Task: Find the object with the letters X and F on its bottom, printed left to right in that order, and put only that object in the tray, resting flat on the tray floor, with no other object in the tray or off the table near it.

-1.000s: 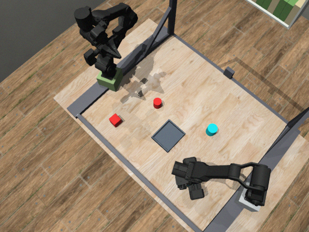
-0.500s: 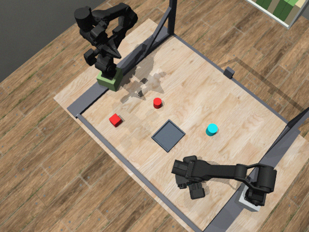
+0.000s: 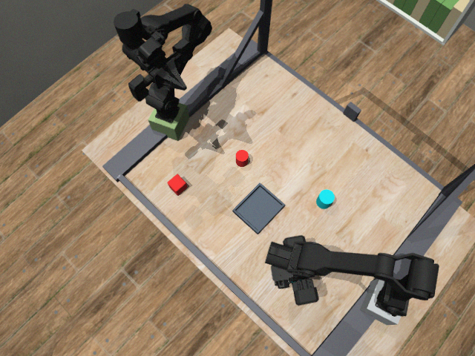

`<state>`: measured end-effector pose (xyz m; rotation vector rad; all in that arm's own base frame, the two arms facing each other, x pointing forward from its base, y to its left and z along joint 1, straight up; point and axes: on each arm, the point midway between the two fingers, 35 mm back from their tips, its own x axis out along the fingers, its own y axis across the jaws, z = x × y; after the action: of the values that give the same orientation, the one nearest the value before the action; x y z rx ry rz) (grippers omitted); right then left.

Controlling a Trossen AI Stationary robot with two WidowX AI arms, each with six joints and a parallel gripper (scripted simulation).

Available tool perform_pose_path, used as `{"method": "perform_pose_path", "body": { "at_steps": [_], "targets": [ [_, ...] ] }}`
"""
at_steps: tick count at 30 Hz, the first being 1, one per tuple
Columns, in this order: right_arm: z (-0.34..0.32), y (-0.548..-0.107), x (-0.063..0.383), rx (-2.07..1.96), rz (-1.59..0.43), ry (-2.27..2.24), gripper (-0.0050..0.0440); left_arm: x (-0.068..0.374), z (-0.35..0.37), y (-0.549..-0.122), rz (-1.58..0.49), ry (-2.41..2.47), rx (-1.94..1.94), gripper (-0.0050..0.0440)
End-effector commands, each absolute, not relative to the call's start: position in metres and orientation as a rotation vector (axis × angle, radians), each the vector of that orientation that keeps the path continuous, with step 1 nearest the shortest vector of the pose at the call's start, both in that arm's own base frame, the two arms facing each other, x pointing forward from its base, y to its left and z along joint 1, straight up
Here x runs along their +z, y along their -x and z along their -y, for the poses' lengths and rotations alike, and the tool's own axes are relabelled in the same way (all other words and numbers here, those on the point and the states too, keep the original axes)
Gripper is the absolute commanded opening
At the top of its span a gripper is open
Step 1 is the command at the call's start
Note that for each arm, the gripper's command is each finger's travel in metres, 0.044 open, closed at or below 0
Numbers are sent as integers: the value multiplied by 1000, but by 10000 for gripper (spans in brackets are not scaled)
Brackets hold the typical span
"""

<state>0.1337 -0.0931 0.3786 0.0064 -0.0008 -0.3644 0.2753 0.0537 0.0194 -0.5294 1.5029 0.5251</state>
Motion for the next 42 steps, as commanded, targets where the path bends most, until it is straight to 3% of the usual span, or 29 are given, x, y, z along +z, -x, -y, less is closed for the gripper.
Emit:
{"method": "perform_pose_path", "body": {
  "at_steps": [1, 42],
  "targets": [
    [92, -134, 386, -363, 0, 14, -50, 31, -53, -282, -1464, 547, 522, 171],
    [115, -159, 317, -364, 1, 2, -50, 65, 44, -340, -1345, 1474, 515, 171]
  ]
}}
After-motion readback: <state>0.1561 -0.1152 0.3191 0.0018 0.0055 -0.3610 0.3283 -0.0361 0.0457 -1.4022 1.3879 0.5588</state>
